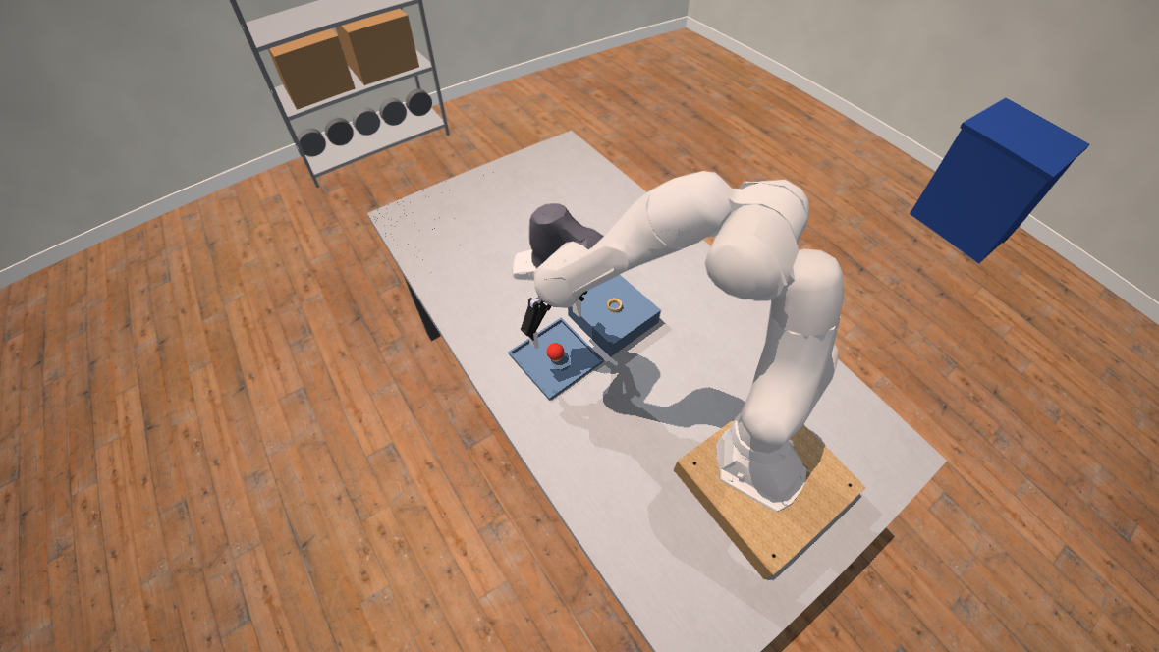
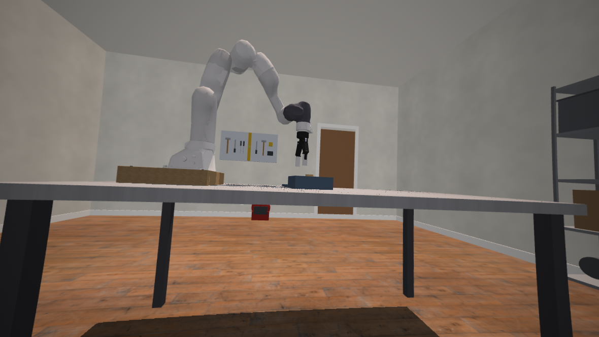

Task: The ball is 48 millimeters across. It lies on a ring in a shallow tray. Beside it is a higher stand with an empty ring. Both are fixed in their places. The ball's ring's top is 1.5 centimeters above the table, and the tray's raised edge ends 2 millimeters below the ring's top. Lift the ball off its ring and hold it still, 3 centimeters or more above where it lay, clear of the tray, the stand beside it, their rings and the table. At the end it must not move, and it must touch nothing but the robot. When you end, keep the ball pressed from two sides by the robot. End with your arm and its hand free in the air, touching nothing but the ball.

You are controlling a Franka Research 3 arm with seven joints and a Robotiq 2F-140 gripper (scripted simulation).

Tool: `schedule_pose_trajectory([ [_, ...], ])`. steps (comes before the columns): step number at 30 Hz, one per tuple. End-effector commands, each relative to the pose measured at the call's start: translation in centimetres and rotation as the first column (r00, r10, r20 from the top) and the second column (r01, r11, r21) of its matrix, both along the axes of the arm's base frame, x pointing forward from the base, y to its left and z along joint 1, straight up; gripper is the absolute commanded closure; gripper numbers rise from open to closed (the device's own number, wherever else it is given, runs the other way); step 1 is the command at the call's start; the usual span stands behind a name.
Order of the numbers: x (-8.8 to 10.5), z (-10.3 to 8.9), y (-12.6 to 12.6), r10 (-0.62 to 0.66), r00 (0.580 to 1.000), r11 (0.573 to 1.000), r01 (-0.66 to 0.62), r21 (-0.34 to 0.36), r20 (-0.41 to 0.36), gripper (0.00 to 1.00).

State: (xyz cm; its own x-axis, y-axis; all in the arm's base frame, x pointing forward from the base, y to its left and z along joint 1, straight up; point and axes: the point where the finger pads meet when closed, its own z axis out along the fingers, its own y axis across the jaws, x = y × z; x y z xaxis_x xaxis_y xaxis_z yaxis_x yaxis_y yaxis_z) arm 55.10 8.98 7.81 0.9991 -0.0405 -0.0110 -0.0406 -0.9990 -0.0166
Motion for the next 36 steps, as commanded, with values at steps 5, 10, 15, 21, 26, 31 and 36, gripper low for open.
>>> schedule_pose_trajectory([
  [5,-0.1,-0.3,0.9,-0.150,0.989,0.989,0.150,-0.012,0.012,0.00],
  [10,-0.1,-0.3,0.9,-0.150,0.989,0.989,0.150,-0.012,0.012,0.00],
  [15,-0.1,-0.3,0.9,-0.150,0.989,0.989,0.150,-0.012,0.012,0.00],
  [21,-0.1,-0.3,0.9,-0.150,0.989,0.989,0.150,-0.012,0.012,0.00],
  [26,-0.1,-0.3,0.9,-0.150,0.989,0.989,0.150,-0.012,0.012,0.00],
  [31,-0.1,-0.3,0.9,-0.150,0.989,0.989,0.150,-0.012,0.012,0.00],
  [36,0.0,-3.8,0.9,-0.151,0.989,0.988,0.151,-0.013,0.012,0.00],
])
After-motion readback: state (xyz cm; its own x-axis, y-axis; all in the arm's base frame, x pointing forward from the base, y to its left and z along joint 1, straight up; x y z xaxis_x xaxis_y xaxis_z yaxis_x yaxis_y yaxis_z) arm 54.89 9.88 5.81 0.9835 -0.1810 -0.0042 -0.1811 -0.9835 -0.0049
